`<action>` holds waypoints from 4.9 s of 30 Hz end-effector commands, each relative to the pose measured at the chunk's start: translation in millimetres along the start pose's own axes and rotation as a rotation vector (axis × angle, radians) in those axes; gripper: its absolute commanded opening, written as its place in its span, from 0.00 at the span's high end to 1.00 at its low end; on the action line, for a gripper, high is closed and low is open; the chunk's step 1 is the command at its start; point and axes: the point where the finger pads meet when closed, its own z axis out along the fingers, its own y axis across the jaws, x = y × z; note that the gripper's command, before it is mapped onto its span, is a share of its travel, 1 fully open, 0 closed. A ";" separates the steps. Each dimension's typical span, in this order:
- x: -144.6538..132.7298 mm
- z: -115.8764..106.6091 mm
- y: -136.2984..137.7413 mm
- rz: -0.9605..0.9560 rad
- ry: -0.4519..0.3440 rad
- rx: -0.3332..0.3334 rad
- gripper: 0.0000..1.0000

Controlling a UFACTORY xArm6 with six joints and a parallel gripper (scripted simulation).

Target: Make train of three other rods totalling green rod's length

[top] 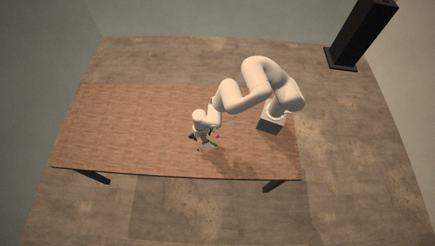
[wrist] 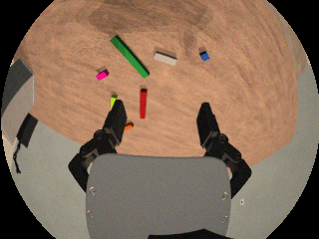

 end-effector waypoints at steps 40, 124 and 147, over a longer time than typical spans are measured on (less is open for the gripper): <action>-89.4 2.0 -42.1 -1.168 0.013 -0.034 0.00; -136.9 3.5 -77.0 -1.874 0.000 -0.042 0.00; -136.9 3.5 -77.0 -1.874 0.000 -0.042 0.00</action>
